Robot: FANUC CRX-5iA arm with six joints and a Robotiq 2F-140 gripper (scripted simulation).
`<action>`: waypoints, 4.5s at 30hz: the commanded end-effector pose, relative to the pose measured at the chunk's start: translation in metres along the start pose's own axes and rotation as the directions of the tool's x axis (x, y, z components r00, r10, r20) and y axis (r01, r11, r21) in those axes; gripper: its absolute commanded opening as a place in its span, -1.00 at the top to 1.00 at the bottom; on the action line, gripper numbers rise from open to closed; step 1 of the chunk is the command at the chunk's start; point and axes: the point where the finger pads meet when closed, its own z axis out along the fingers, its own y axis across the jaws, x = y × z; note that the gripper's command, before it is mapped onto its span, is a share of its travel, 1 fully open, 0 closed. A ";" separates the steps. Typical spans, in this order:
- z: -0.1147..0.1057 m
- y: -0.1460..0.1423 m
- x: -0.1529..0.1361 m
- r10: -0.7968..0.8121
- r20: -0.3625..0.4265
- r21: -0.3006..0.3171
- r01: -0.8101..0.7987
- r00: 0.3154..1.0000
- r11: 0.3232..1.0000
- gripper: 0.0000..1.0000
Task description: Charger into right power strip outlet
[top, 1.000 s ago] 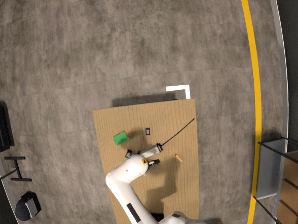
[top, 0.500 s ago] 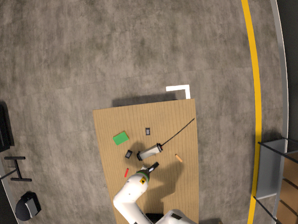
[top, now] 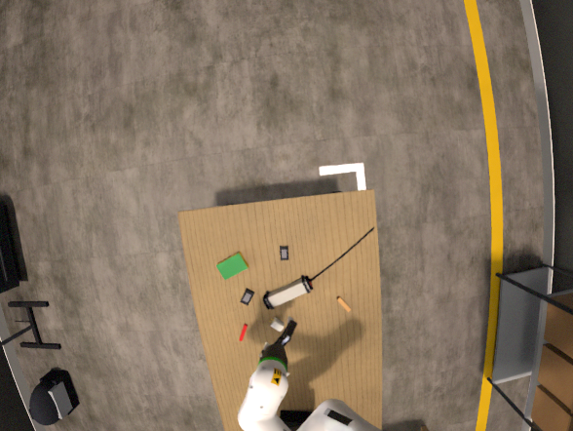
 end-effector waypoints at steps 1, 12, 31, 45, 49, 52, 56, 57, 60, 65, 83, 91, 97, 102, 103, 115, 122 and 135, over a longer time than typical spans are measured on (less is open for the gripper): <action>0.004 -0.013 -0.002 -0.052 -0.046 -0.018 0.052 0.998 0.999 -1.00; 0.006 -0.017 -0.002 -0.068 -0.057 -0.018 0.067 0.996 0.998 0.25; 0.006 -0.017 -0.002 -0.068 -0.057 -0.018 0.067 0.996 0.998 0.25; 0.006 -0.017 -0.002 -0.068 -0.057 -0.018 0.067 0.996 0.998 0.25; 0.006 -0.017 -0.002 -0.068 -0.057 -0.018 0.067 0.996 0.998 0.25; 0.007 -0.017 -0.002 -0.068 -0.056 -0.019 0.067 0.996 0.998 0.25; 0.011 -0.017 -0.002 -0.067 -0.056 -0.019 0.067 0.996 0.998 0.25; 0.012 -0.017 -0.002 -0.067 -0.056 -0.019 0.067 0.996 0.998 0.25; 0.015 -0.017 -0.002 -0.067 -0.056 -0.019 0.067 0.996 0.998 0.25; 0.022 -0.017 -0.001 -0.067 -0.056 -0.019 0.067 0.996 0.998 0.25; 0.062 -0.017 0.001 -0.067 -0.056 -0.019 0.067 0.996 0.998 0.25; 0.077 -0.017 0.002 -0.067 -0.056 -0.019 0.067 0.996 0.998 0.25; 0.081 -0.017 0.002 -0.067 -0.056 -0.019 0.067 0.996 0.998 0.25; 0.084 -0.017 0.002 -0.067 -0.056 -0.019 0.067 0.996 0.998 0.25; 0.085 -0.017 0.002 -0.067 -0.056 -0.019 0.067 0.996 0.998 0.25; 0.086 -0.017 0.002 -0.067 -0.056 -0.019 0.067 0.996 0.998 0.25; 0.086 -0.017 0.002 -0.067 -0.056 -0.019 0.067 0.996 0.998 0.25; 0.086 -0.017 0.002 -0.067 -0.056 -0.019 0.067 0.996 0.998 0.25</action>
